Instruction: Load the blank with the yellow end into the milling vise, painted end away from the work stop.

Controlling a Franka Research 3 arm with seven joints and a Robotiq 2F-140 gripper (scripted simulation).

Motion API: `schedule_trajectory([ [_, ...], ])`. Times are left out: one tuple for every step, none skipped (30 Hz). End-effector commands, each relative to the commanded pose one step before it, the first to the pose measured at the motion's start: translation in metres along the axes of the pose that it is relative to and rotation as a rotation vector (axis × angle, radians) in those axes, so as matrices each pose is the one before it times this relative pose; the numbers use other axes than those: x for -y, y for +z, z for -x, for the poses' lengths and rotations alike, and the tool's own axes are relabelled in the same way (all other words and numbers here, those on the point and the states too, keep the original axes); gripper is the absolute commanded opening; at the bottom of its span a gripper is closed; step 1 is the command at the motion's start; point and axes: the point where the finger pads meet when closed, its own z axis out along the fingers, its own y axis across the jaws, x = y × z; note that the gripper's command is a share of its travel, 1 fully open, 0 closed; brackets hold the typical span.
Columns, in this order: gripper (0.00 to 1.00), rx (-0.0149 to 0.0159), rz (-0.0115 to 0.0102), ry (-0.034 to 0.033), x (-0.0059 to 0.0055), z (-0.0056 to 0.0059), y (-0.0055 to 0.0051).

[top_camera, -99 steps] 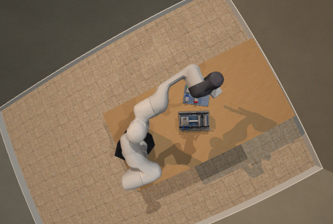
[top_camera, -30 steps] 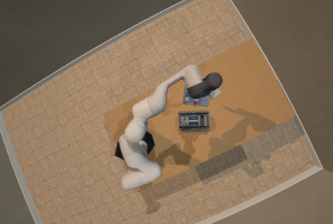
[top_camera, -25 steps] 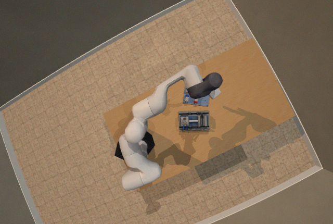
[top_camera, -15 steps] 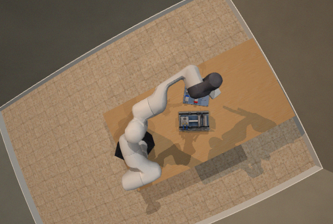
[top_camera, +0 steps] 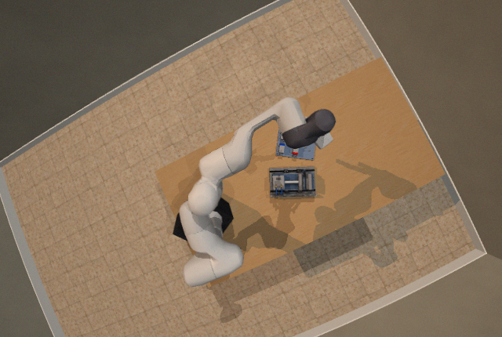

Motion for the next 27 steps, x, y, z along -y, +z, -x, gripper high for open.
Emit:
schedule_trajectory([
  [1.0,0.00022,-0.00013,0.00002,0.00004,0.00005,-0.00016],
  [1.0,0.0,0.0,0.0,0.0,0.0,0.0],
  [1.0,0.0,0.0,0.0,0.0,0.0,0.0],
  [1.0,0.0,0.0,0.0,0.0,0.0,0.0],
  [1.0,0.0,0.0,0.0,0.0,0.0,0.0],
  [1.0,0.0,0.0,0.0,0.0,0.0,0.0],
  [1.0,0.0,0.0,0.0,0.0,0.0,0.0],
  [1.0,0.0,0.0,0.0,0.0,0.0,0.0],
  [1.0,0.0,0.0,0.0,0.0,0.0,0.0],
  [1.0,0.0,0.0,0.0,0.0,0.0,0.0],
  [1.0,0.0,0.0,0.0,0.0,0.0,0.0],
  [1.0,0.0,0.0,0.0,0.0,0.0,0.0],
  [1.0,0.0,0.0,0.0,0.0,0.0,0.0],
  [1.0,-0.0006,-0.00026,-0.00096,-0.00014,-0.0002,0.01],
  [1.0,-0.0006,-0.00026,-0.00096,-0.00014,-0.00019,0.01],
  [1.0,-0.0006,-0.00026,-0.00096,-0.00015,-0.00018,0.01],
  [1.0,-0.0006,-0.00026,-0.00096,-0.00015,-0.00018,0.01],
  [1.0,-0.0006,-0.00026,-0.00096,-0.00015,-0.00017,0.01],
  [1.0,0.0,0.0,0.0,0.0,0.0,0.0],
  [1.0,0.0,0.0,0.0,0.0,0.0,0.0],
  [1.0,0.0,0.0,0.0,0.0,0.0,0.0],
  [1.0,0.0,0.0,0.0,0.0,0.0,0.0],
  [1.0,0.0,0.0,0.0,0.0,0.0,0.0],
  [1.0,0.0,0.0,0.0,0.0,0.0,0.0],
  [1.0,0.0,0.0,0.0,0.0,0.0,0.0],
  [1.0,0.0,0.0,0.0,0.0,0.0,0.0],
  [1.0,0.0,0.0,0.0,0.0,0.0,0.0],
])
